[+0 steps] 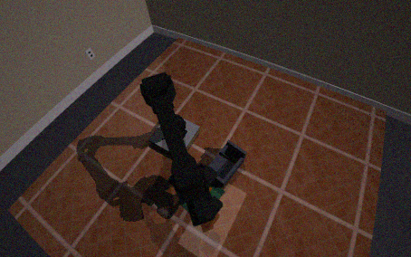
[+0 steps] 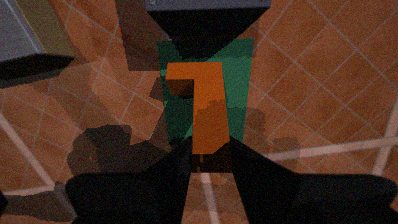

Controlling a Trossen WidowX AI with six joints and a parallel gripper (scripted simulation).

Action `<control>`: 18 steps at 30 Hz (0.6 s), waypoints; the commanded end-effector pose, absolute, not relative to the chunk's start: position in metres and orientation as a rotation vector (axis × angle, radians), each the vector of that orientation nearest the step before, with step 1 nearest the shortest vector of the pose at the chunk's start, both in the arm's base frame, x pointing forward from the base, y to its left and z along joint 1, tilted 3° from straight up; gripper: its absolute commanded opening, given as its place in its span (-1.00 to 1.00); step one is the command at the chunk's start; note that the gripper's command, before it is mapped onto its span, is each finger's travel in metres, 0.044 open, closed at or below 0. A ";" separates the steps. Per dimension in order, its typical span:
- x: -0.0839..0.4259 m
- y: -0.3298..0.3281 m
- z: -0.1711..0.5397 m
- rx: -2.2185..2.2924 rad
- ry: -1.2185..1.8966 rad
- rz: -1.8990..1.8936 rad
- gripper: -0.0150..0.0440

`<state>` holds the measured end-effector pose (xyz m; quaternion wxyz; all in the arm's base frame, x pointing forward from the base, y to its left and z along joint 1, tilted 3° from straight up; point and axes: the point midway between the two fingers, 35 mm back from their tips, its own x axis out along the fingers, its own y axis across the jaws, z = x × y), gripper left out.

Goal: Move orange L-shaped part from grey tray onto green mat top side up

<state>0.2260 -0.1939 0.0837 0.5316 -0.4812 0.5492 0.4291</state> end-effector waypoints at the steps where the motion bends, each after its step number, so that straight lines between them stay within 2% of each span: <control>1: 0.226 -0.194 0.084 -1.148 1.310 1.024 -0.49; 11: 0.226 -0.194 0.086 -1.148 1.310 1.024 0.40; 16: 0.227 -0.193 0.125 -1.147 1.308 1.028 0.84; 18: 0.226 -0.190 0.150 -1.146 1.306 1.030 0.86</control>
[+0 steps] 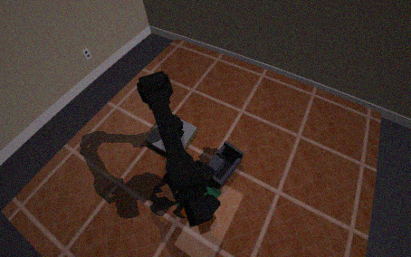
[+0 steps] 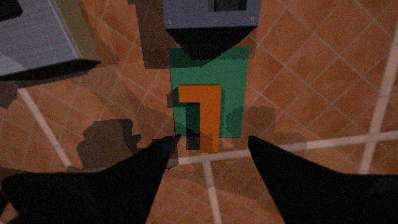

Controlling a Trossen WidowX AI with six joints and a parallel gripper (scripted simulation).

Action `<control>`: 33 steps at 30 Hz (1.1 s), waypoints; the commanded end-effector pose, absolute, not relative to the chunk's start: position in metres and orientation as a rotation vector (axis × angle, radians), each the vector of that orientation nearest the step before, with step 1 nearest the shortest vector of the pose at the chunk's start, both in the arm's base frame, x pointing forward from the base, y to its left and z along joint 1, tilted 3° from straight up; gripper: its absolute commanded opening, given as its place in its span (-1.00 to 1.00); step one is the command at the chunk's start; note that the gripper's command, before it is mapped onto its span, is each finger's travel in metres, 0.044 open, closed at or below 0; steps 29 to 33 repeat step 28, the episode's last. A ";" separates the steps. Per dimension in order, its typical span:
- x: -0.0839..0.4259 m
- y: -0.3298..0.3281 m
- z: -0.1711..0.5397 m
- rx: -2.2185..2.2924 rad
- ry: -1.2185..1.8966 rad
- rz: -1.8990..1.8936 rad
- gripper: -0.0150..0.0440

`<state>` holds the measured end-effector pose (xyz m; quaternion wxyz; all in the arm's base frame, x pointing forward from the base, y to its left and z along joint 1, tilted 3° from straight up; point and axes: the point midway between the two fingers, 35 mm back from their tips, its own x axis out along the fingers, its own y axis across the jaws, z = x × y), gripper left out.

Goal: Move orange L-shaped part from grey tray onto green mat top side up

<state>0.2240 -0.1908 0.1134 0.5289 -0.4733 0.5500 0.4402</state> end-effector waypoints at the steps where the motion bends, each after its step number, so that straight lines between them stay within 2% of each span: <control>1: 0.224 -0.188 0.161 -1.146 1.306 1.032 0.86; 33: 0.224 -0.188 0.166 -1.162 1.304 1.021 0.86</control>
